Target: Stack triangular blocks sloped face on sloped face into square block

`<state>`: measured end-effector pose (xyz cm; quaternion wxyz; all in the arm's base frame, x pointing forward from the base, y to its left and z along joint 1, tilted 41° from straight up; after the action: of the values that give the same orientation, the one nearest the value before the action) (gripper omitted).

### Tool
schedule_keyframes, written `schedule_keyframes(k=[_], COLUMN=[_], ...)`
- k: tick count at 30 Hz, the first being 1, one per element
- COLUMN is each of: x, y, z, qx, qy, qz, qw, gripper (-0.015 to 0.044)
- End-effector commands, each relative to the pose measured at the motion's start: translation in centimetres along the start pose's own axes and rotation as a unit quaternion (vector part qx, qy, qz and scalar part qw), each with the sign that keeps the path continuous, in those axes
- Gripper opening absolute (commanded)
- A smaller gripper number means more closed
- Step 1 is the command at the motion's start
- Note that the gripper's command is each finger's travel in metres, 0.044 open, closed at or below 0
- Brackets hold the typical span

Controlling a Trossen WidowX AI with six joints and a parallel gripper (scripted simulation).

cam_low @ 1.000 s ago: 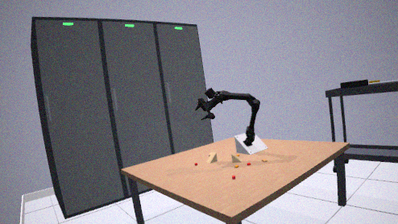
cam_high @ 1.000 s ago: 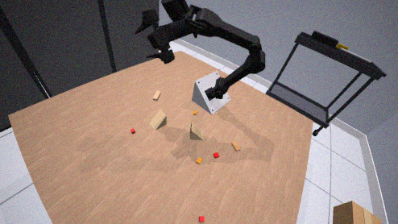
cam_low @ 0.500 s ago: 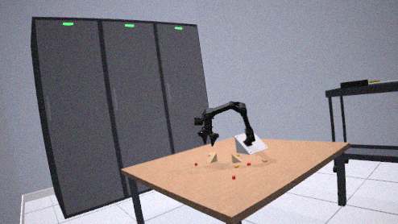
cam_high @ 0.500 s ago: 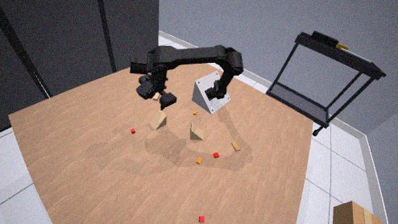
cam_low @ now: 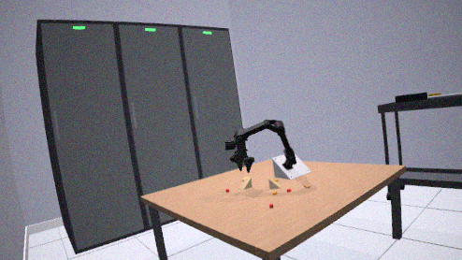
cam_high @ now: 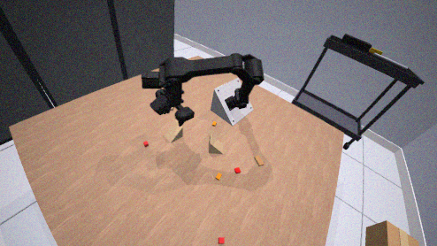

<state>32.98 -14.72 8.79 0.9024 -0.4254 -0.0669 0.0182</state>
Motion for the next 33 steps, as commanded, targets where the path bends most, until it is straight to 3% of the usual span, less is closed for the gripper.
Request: schedule_keyframes(k=[1,33], x=[0.0,-0.1], y=[0.9,6.2], z=[-0.1,-0.2], qx=[0.005,0.005], qy=[0.005,0.005], qz=[0.004,0.003], qw=[1.0,1.0], gripper=[0.044,0.044])
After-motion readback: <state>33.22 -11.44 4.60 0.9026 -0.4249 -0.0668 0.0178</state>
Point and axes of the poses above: the point midway between the two fingers, 35 mm back from their tips, its own y axis out along the fingers, its own z axis across the jaws, x = y × z, the point moved 9 cm from there along -y, back along the fingers, and after that the axes turned 12 degrees about -y, right-handed, at the moved point
